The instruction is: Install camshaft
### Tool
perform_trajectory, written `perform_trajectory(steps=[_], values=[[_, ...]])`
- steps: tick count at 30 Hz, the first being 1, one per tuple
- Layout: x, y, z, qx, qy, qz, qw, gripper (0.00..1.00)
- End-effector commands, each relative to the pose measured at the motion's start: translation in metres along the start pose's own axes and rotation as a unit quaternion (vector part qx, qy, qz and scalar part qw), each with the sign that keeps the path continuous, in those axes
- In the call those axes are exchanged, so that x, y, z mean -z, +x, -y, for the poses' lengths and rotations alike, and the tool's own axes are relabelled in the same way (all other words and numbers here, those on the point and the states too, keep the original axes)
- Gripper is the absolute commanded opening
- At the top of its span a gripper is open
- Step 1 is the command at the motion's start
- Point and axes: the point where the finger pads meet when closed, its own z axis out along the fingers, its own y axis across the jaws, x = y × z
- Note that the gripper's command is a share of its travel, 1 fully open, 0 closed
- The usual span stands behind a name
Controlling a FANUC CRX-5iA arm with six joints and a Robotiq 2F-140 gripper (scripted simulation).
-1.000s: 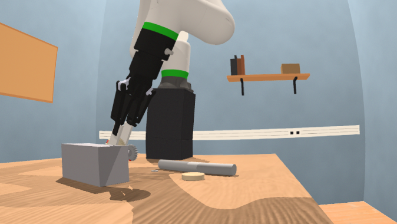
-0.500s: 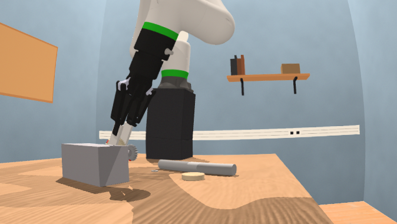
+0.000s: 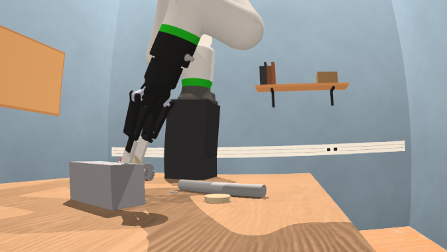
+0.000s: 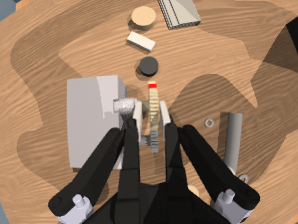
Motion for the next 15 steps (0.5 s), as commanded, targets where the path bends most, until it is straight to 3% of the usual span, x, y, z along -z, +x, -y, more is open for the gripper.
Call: perform_trajectory(steps=[1,15], values=[[0.001,0.0,0.0033,0.0,0.001,0.0,1.0,0.27],[0.001,0.0,0.0048,0.0,0.001,0.0,1.0,0.27]])
